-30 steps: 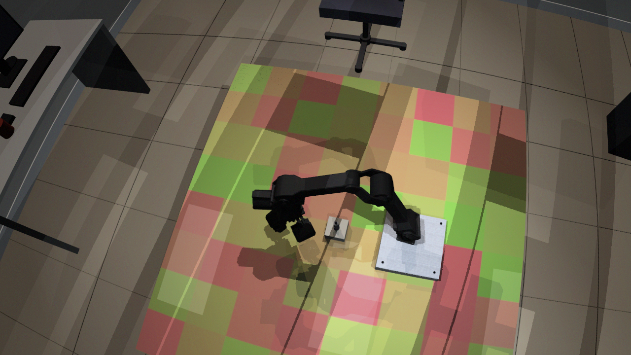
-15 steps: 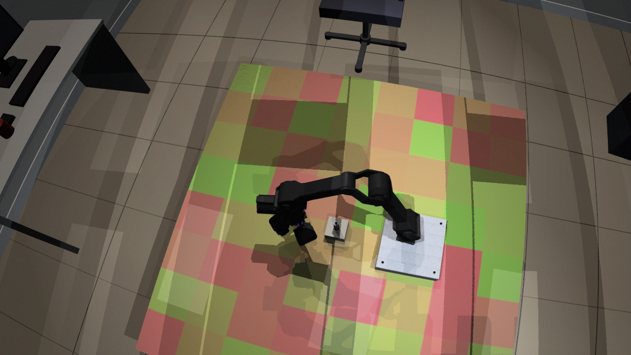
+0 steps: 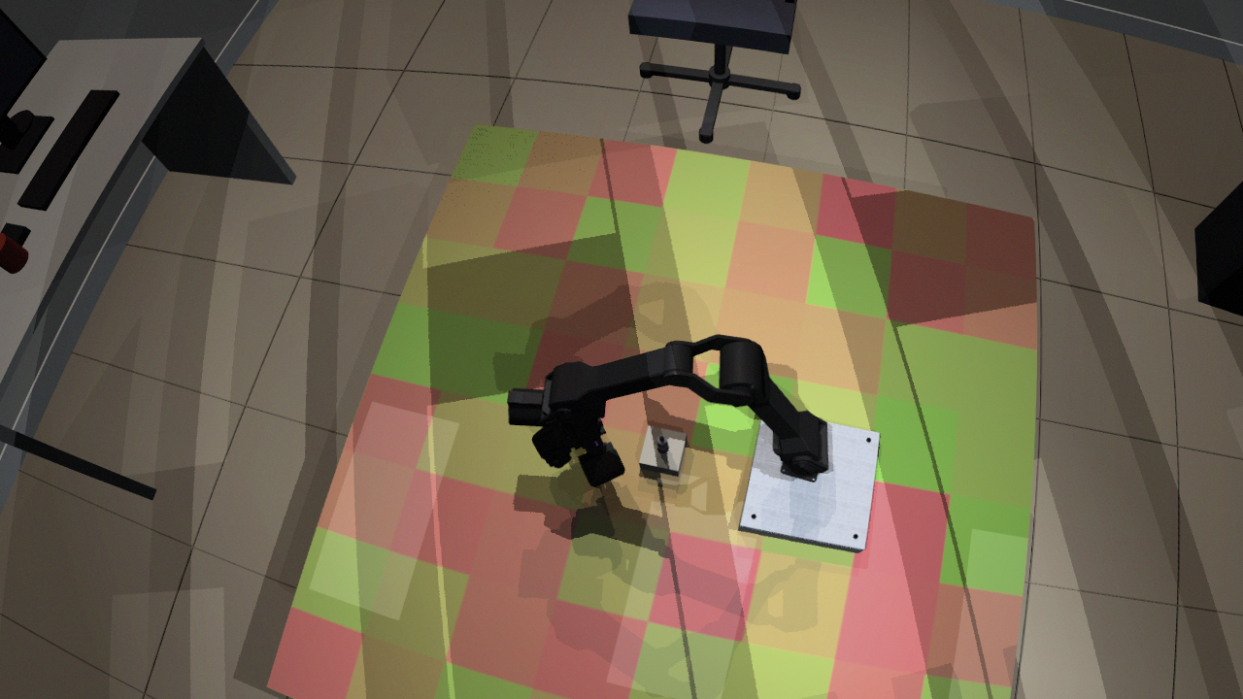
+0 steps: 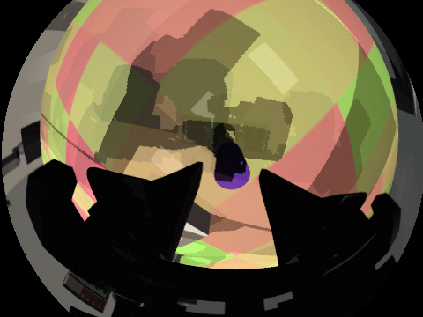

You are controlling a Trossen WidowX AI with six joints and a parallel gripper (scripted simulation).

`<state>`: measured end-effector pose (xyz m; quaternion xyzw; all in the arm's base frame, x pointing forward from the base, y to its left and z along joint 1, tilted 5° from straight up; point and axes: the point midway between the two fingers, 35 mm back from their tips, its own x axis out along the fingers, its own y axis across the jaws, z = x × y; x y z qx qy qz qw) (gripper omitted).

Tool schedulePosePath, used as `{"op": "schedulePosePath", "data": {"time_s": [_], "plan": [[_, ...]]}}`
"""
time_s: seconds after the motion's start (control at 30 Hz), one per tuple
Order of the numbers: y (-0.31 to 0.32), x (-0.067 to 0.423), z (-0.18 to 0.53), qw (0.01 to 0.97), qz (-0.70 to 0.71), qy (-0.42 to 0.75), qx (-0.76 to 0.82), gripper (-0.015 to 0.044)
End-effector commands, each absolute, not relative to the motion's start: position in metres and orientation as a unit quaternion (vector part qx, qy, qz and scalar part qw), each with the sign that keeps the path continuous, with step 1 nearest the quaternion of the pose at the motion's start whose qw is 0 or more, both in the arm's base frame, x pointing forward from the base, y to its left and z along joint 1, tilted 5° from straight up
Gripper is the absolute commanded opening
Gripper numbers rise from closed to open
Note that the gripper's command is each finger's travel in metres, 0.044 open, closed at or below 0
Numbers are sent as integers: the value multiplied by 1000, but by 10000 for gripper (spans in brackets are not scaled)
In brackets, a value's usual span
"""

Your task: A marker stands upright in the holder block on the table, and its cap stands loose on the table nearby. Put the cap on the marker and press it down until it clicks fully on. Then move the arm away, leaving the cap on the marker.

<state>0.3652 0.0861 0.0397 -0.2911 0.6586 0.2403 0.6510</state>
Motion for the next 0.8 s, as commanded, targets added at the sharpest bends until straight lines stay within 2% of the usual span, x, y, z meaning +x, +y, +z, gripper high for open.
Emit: {"op": "schedulePosePath", "data": {"time_s": [0.0,0.53,0.67,0.77], "plan": [[86,365,33,651,242,658,-292,247],[84,365,10,651,242,658,-292,247],[84,365,10,651,242,658,-292,142],[84,365,10,651,242,658,-292,122]]}}
